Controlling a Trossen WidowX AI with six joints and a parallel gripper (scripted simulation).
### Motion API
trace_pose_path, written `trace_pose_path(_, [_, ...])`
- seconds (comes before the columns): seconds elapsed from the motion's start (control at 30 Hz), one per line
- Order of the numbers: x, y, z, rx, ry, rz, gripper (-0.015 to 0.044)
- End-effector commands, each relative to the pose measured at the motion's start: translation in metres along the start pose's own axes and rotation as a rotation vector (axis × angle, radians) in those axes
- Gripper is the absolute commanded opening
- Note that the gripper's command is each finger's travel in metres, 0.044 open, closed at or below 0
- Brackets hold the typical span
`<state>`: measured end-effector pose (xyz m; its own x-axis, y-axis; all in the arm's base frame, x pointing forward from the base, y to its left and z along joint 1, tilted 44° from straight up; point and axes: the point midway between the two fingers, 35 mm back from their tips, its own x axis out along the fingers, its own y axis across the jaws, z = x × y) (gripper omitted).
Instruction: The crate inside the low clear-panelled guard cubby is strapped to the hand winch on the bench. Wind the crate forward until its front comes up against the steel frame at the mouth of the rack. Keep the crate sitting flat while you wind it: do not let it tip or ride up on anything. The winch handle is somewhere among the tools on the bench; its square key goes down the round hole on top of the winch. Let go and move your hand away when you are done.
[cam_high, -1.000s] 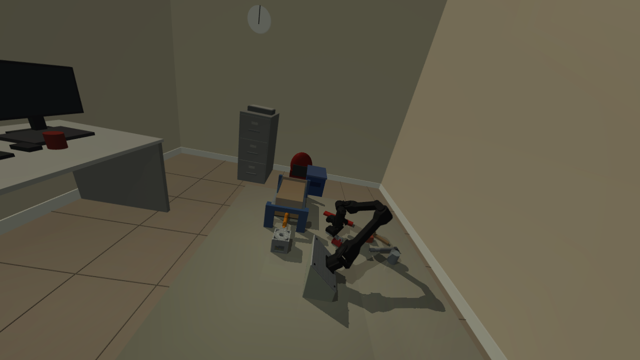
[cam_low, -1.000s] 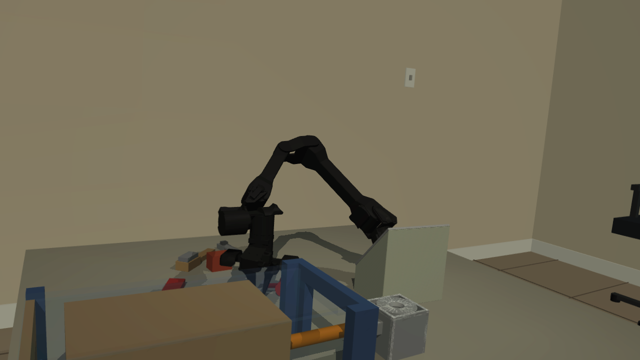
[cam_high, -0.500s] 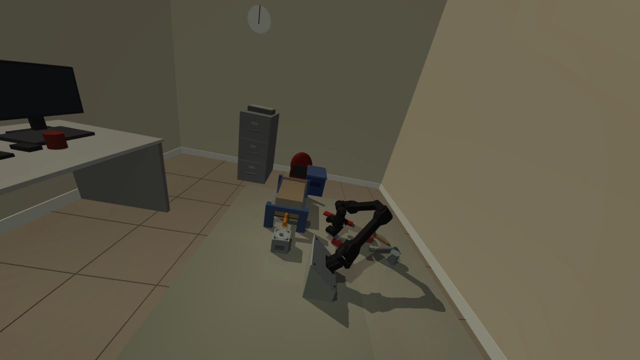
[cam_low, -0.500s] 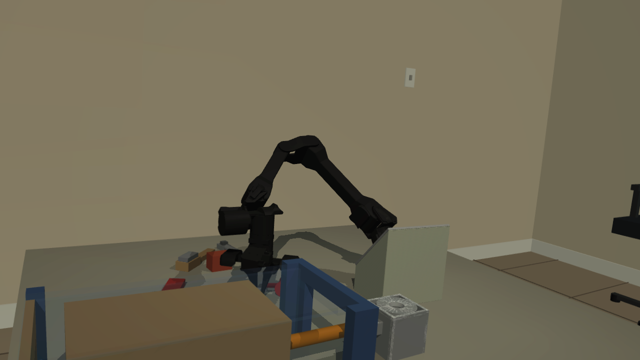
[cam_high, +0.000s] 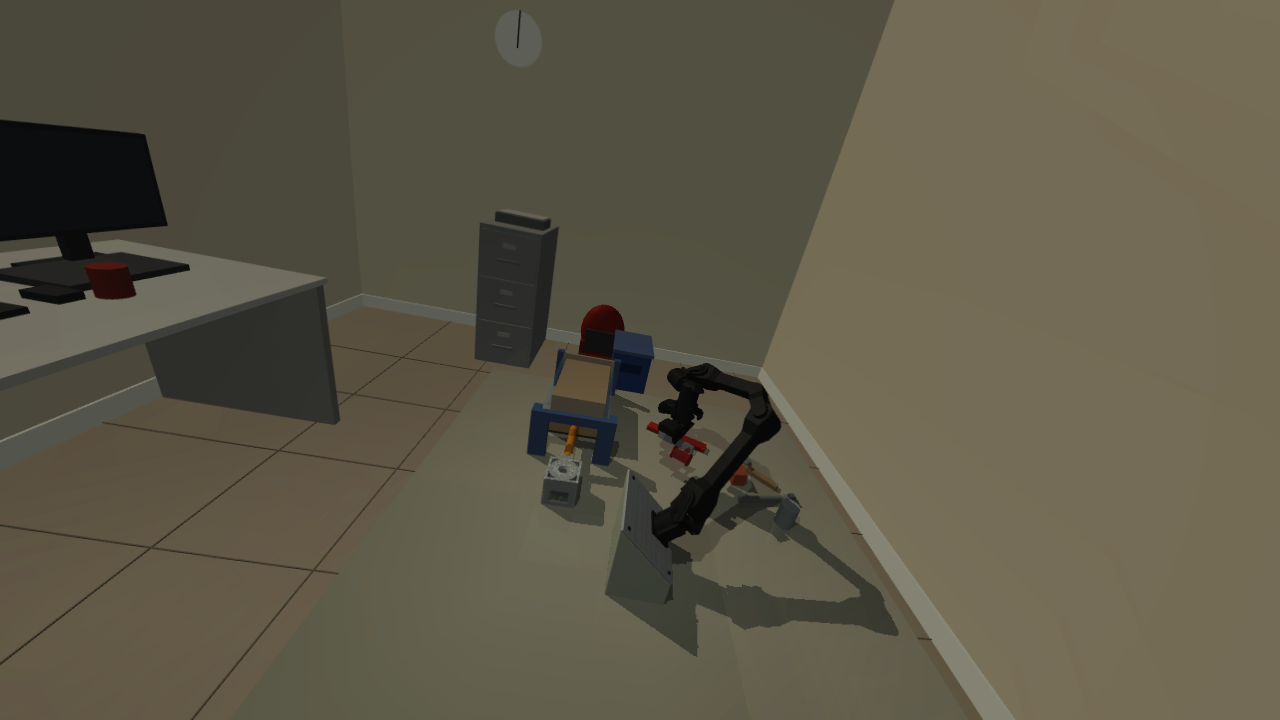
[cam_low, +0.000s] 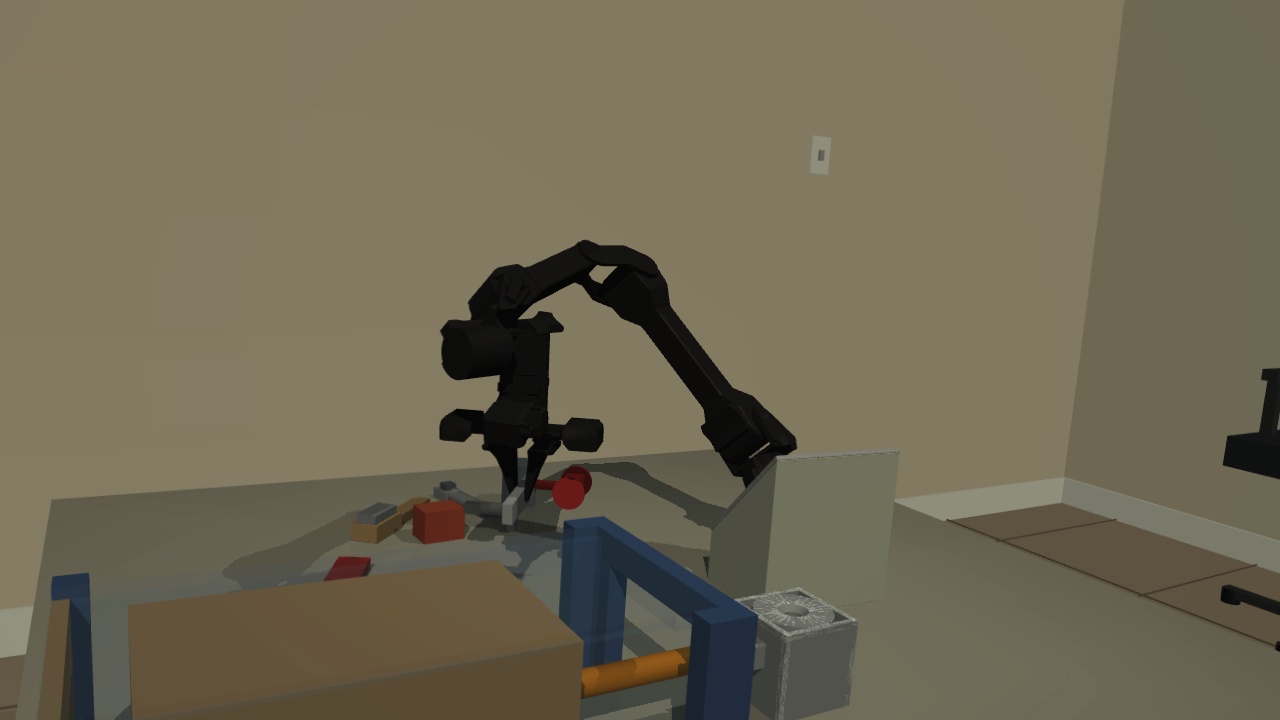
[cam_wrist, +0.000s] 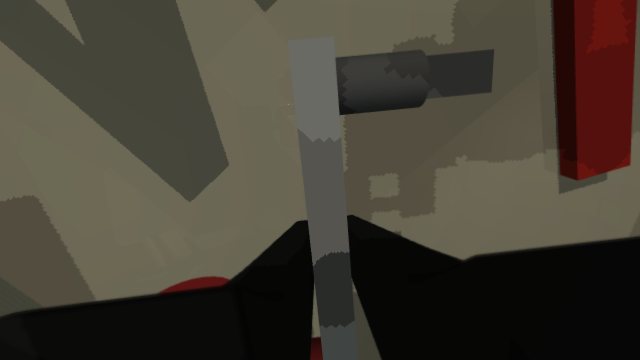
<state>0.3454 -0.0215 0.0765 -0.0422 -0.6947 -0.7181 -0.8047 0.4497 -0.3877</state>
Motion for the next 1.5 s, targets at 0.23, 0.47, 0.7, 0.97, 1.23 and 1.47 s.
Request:
trace_pose_path(0.23, [-0.041, 0.002, -0.006, 0.016, -0.010, -0.011, 0.0000])
trace_pose_path(0.47, [-0.038, 0.006, -0.003, 0.013, -0.006, -0.008, 0.0000])
trace_pose_path(0.7, [-0.047, 0.047, 0.035, 0.078, -0.039, 0.004, 0.0000])
trace_pose_path(0.97, [-0.055, 0.100, 0.069, 0.154, -0.061, 0.020, 0.0000])
trace_pose_path(1.23, [-0.058, 0.157, 0.090, 0.211, -0.058, 0.030, 0.0000])
trace_pose_path(1.47, [-0.057, 0.208, 0.100, 0.256, -0.045, 0.028, 0.0000])
